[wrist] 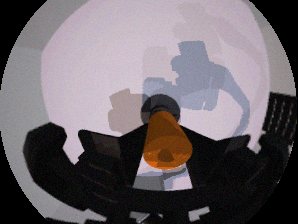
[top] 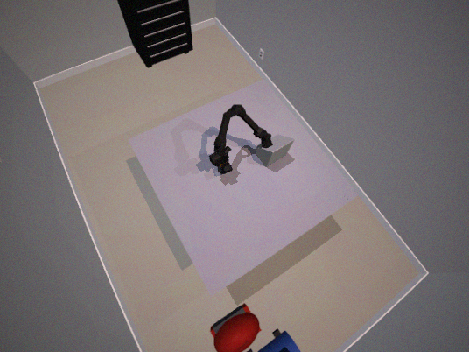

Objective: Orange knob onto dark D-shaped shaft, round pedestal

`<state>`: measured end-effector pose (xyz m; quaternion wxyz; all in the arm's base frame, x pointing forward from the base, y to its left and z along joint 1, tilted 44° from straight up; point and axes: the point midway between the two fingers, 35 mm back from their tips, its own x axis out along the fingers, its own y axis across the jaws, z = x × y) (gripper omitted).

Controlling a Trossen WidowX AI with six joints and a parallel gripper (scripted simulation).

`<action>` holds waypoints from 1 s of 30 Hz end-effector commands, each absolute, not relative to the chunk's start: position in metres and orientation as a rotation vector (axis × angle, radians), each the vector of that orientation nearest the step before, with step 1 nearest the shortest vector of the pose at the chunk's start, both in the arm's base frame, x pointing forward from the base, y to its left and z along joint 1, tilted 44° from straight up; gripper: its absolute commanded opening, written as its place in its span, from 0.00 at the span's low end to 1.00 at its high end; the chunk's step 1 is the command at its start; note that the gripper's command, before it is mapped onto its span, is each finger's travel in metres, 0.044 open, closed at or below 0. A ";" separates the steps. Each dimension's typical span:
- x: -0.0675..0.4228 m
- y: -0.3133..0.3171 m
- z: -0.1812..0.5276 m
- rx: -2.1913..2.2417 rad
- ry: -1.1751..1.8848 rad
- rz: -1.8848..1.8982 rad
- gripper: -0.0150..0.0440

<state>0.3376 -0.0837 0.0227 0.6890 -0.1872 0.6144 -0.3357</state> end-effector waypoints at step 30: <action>0.338 -0.084 0.023 -0.225 1.259 -0.910 0.25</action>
